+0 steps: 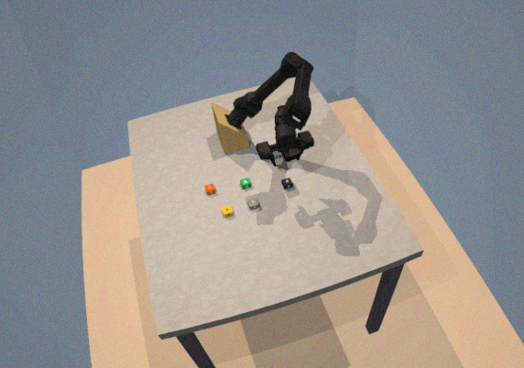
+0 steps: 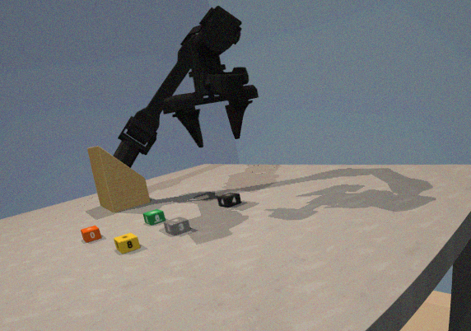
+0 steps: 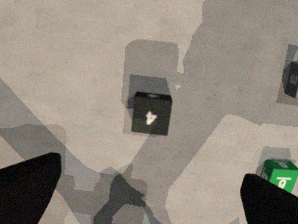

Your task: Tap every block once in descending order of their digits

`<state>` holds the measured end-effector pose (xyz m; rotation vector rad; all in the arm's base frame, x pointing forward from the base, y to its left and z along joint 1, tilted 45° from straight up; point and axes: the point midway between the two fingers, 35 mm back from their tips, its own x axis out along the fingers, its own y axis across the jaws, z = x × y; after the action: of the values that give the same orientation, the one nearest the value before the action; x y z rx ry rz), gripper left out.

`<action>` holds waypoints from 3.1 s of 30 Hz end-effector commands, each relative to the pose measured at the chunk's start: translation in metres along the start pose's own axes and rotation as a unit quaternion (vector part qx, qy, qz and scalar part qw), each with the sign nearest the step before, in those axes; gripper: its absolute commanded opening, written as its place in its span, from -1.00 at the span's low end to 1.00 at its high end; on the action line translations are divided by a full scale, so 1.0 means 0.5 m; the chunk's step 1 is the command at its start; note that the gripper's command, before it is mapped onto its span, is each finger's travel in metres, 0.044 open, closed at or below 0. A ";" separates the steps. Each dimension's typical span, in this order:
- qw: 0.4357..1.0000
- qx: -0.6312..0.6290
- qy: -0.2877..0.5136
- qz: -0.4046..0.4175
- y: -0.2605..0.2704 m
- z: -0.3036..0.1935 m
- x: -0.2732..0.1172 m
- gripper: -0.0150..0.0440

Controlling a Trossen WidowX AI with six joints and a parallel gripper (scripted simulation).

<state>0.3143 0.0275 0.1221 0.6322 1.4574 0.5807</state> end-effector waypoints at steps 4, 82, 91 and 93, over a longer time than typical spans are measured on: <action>1.000 0.003 -0.004 0.002 0.005 0.001 -0.004 0.86; 1.000 0.002 -0.005 -0.003 -0.490 0.100 0.074 0.51; 1.000 0.001 -0.005 -0.002 -0.487 0.096 0.154 -0.29; 1.000 0.001 -0.005 -0.002 -0.487 0.096 0.154 -0.42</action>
<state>0.3592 -0.0903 -0.1045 0.6250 1.4591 0.5827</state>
